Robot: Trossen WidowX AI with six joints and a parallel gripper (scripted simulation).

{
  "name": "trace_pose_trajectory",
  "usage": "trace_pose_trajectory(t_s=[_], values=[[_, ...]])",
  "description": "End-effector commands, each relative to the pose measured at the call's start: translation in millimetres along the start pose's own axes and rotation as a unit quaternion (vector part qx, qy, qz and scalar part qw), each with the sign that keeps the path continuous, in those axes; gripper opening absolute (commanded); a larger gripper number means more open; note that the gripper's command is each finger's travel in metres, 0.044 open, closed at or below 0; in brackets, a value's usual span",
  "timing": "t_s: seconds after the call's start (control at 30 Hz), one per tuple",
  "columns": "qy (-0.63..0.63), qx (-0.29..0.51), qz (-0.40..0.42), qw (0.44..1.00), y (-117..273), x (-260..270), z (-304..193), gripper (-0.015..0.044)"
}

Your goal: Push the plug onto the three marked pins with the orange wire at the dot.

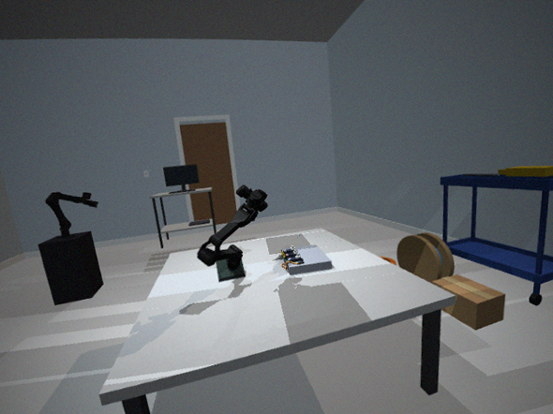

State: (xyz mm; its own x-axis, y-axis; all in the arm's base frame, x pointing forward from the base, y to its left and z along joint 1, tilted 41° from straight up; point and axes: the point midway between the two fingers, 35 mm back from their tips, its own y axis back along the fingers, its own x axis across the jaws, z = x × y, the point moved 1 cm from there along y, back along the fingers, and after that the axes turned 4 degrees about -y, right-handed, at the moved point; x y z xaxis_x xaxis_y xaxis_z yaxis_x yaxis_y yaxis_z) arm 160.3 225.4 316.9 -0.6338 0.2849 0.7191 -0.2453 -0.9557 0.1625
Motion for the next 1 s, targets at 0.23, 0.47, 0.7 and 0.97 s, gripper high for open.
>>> trace_pose_trajectory(t_s=[0.23,0.47,0.7,0.97], values=[[0.082,-0.12,-0.113,0.983,22,-49,44,0.0115],[0.132,-0.187,-0.194,0.954,46,-77,71,0.0115],[0.175,-0.244,-0.279,0.912,76,-102,93,0.0115],[0.218,-0.297,-0.381,0.848,118,-126,114,0.0115]])
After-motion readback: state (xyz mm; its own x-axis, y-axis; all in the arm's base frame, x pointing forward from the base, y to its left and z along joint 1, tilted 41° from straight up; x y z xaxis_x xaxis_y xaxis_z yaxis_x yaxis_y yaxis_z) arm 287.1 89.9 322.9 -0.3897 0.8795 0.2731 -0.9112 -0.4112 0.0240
